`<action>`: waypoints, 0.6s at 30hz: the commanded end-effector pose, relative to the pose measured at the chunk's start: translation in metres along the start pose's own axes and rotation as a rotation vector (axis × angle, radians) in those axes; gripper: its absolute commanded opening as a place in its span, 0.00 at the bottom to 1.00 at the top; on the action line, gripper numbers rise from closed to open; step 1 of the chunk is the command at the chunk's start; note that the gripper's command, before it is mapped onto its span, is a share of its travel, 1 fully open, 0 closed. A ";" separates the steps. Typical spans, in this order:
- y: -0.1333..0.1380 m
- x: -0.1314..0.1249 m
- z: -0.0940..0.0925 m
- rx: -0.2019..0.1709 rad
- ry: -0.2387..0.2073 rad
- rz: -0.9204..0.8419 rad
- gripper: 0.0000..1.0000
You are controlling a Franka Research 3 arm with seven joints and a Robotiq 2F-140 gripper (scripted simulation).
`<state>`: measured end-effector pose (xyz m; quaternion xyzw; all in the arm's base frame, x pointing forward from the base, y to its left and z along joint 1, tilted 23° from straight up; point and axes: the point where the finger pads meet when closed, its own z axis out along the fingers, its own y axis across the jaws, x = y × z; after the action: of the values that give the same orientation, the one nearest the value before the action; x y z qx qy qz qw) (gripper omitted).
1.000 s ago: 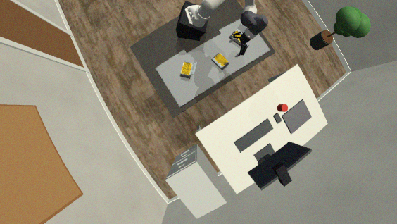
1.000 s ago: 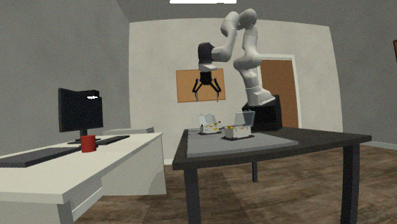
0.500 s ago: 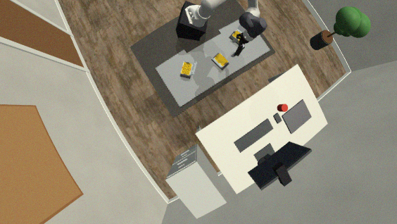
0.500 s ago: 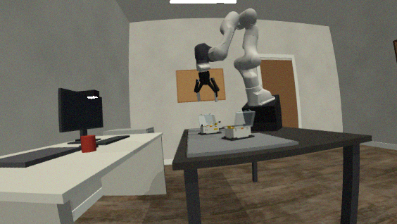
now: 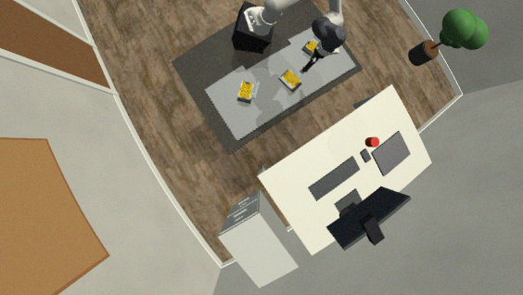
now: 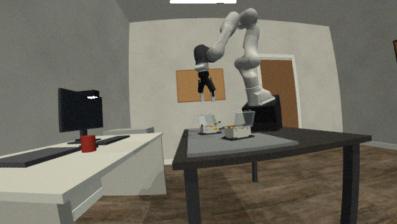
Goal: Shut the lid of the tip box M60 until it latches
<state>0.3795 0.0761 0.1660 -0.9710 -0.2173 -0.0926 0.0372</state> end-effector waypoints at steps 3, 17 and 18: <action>-0.001 0.002 0.000 0.053 0.039 0.267 1.00; -0.001 0.002 0.000 0.155 0.103 0.649 1.00; -0.001 0.002 0.000 0.164 0.108 0.680 1.00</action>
<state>0.3778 0.0771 0.1650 -0.9849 0.0290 -0.1072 0.1331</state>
